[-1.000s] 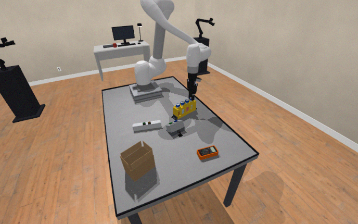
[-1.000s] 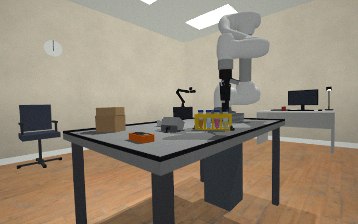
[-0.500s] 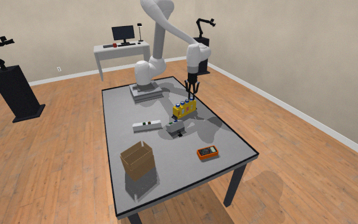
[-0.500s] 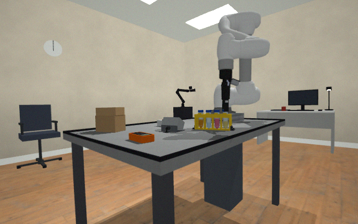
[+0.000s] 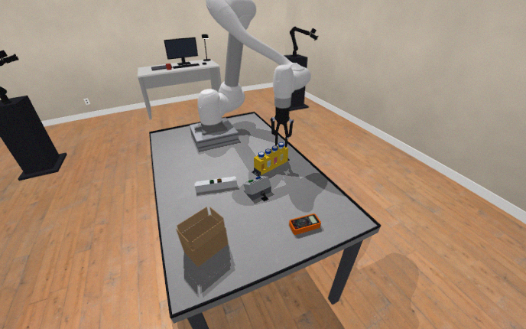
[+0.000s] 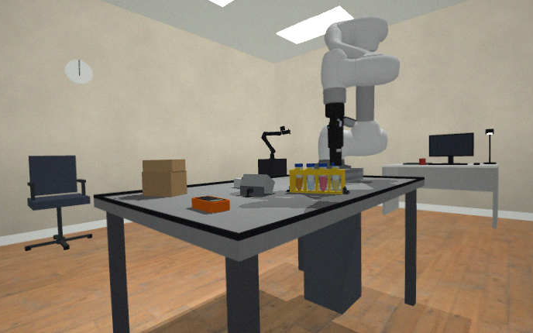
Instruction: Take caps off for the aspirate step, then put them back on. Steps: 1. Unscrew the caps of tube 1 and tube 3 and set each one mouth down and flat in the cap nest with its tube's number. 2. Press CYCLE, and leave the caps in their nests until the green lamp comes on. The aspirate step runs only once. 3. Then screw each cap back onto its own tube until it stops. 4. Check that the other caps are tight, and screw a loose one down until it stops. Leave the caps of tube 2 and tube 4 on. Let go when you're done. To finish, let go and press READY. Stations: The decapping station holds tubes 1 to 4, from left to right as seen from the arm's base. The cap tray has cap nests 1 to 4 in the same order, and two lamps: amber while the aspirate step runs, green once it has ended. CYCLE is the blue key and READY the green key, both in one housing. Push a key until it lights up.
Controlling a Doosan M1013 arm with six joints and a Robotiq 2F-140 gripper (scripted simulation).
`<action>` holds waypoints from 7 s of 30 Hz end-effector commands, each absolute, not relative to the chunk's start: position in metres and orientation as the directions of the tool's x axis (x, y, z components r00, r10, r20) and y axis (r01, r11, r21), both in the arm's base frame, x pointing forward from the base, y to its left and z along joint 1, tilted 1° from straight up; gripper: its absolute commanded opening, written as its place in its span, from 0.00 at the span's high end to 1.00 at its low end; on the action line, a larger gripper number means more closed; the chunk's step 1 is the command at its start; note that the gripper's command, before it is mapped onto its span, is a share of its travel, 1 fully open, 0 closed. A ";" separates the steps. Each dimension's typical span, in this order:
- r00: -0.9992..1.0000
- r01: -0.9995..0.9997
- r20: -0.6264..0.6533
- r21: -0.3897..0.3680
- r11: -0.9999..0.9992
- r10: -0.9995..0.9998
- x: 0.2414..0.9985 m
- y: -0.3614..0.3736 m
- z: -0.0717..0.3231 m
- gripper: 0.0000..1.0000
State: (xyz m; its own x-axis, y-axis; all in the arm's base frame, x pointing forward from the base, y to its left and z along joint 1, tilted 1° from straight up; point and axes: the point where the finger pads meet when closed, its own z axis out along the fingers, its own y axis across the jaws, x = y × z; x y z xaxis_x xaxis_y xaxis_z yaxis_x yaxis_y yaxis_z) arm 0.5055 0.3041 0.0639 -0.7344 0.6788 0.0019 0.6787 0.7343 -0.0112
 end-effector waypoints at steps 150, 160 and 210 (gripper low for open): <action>-0.534 0.846 -0.001 -0.010 0.534 0.846 0.506 0.304 0.065 0.59; -0.297 0.955 -0.003 -0.010 0.297 0.955 0.506 0.305 0.067 0.59; -0.593 0.805 0.000 -0.010 0.593 0.805 0.512 0.272 0.107 0.70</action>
State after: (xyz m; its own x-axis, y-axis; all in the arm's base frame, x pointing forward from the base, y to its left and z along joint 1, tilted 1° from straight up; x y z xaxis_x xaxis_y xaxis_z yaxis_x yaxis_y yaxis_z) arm 0.5085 0.2895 0.1065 -0.4385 0.8986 -0.0160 0.8987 0.4384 -0.0115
